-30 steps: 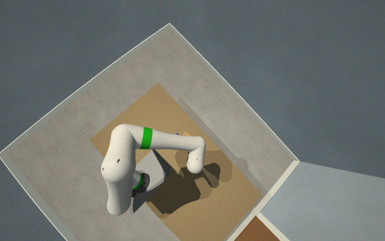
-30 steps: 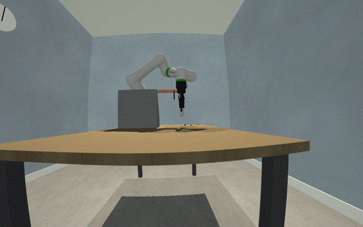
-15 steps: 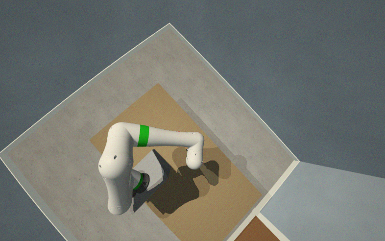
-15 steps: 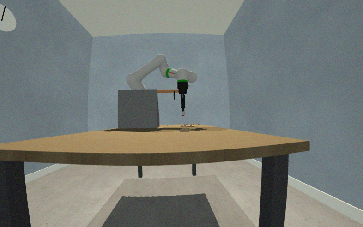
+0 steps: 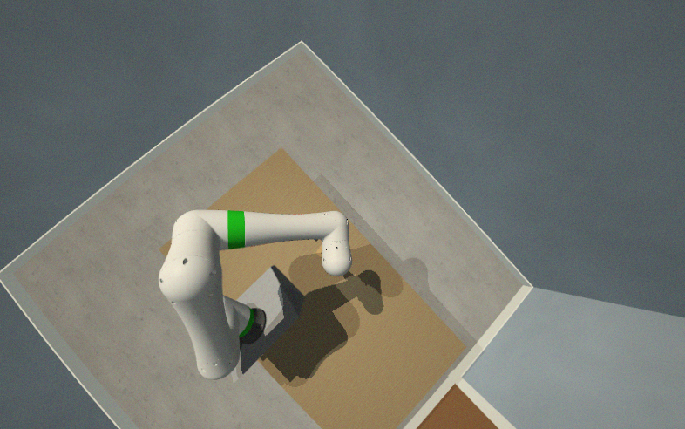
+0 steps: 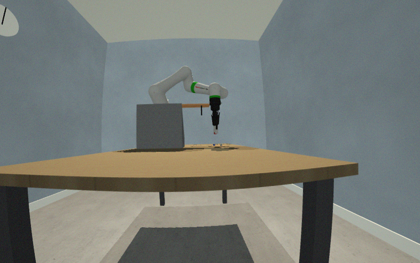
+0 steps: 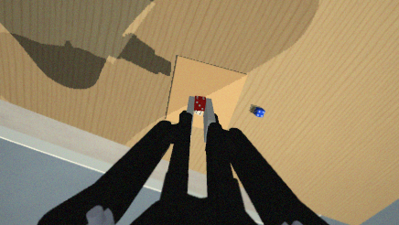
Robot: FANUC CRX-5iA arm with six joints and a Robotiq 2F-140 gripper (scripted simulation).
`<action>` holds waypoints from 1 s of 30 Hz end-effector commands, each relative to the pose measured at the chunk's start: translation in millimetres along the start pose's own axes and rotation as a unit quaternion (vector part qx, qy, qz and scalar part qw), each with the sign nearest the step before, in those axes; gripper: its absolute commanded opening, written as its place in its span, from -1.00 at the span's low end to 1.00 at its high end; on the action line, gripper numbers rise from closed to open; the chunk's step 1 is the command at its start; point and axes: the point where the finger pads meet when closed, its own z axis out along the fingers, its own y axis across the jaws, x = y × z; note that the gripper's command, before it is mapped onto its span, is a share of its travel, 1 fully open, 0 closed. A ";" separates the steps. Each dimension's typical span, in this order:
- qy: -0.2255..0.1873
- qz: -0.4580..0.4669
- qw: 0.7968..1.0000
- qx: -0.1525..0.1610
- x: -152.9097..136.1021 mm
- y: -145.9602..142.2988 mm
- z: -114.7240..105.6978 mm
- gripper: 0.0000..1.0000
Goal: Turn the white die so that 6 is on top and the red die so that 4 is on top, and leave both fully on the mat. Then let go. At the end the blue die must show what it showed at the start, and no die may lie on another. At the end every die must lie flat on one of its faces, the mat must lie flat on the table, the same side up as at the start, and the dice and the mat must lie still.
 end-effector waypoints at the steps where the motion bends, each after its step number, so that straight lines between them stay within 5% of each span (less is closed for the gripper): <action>1: -0.002 -0.087 0.996 0.001 -18.6 25.6 -0.4 -0.87; 14: -0.004 -0.277 0.961 0.000 -53.2 90.7 1.2 -0.87; 25: -0.009 -0.479 0.878 -0.007 -80.7 172.9 4.1 -0.87; 30: -0.010 -0.505 0.863 -0.008 -83.3 184.7 4.5 -0.87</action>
